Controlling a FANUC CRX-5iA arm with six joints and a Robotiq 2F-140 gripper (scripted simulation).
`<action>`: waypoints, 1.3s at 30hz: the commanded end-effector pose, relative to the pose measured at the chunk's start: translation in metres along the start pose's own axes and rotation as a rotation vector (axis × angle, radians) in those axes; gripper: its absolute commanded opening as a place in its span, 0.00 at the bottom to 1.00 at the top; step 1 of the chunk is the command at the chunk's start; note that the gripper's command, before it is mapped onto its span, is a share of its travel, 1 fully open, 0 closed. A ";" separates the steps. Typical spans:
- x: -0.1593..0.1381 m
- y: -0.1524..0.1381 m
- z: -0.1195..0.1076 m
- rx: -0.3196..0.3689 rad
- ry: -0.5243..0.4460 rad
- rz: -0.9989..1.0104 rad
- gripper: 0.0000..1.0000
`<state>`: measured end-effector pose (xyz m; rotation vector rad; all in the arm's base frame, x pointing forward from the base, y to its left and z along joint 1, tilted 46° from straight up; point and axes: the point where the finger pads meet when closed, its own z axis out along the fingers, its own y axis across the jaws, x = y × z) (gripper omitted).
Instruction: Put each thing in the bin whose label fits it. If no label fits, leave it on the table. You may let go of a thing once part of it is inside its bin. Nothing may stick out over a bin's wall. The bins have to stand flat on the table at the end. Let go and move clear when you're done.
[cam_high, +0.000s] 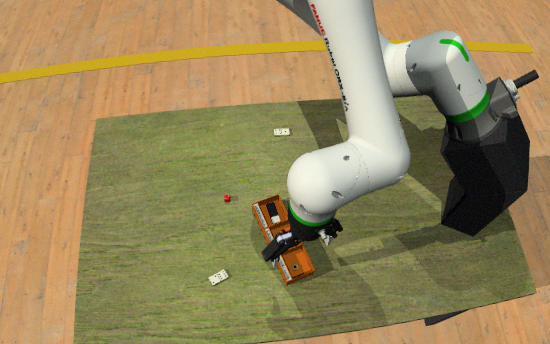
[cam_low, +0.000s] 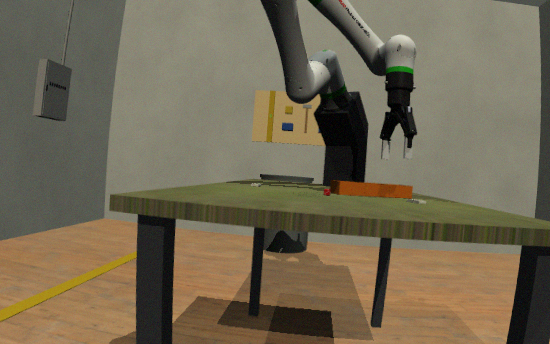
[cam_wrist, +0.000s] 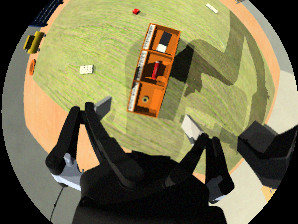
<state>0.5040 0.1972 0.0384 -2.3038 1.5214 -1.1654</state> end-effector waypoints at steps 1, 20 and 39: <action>0.000 0.000 -0.021 -0.002 0.001 0.000 1.00; 0.000 -0.001 -0.087 -0.002 0.001 0.000 1.00; 0.000 -0.001 -0.087 -0.002 0.001 0.000 1.00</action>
